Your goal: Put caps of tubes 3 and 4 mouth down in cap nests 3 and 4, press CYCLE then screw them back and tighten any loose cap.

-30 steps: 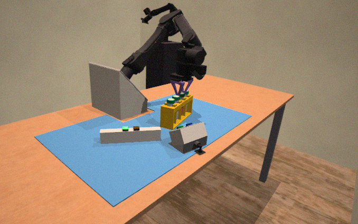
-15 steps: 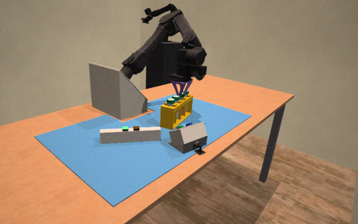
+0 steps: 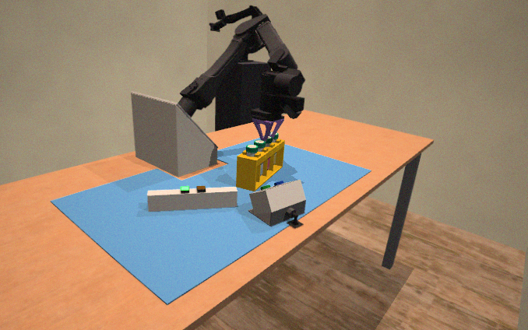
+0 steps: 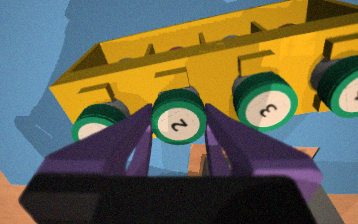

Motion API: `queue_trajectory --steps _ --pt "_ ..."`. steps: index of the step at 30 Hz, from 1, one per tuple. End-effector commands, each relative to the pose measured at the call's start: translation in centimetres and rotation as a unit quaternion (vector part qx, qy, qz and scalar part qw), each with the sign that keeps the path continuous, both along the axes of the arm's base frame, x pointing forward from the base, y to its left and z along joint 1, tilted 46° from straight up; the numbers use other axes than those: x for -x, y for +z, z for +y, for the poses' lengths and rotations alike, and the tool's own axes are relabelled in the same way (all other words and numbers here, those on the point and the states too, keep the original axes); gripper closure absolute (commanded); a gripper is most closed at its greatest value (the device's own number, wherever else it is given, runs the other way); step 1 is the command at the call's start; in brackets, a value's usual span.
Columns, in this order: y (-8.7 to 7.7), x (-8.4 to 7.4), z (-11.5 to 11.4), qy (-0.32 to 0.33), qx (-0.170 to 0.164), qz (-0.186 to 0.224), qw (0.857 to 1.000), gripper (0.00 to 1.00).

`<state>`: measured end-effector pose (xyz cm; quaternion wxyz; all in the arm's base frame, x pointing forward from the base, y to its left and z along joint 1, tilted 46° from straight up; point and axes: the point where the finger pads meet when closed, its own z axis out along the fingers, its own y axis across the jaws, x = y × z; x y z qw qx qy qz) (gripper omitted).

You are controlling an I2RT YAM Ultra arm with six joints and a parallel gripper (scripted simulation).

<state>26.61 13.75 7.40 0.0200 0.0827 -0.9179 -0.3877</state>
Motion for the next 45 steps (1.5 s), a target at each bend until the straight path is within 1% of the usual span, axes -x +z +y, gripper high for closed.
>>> queue_trajectory --steps 1,10,12,22,45 --pt "0.12 -0.18 -0.15 -0.032 0.004 0.026 0.999 1.0" --pt "0.12 -0.18 -0.15 -0.094 0.012 0.089 0.991 1.0" --pt "0.12 -0.18 -0.15 -0.094 0.012 0.089 0.991 1.0" --pt "0.12 -0.18 -0.15 -0.159 0.021 0.155 0.975 1.0" --pt "0.12 -0.18 -0.15 -0.159 0.021 0.155 0.975 1.0"
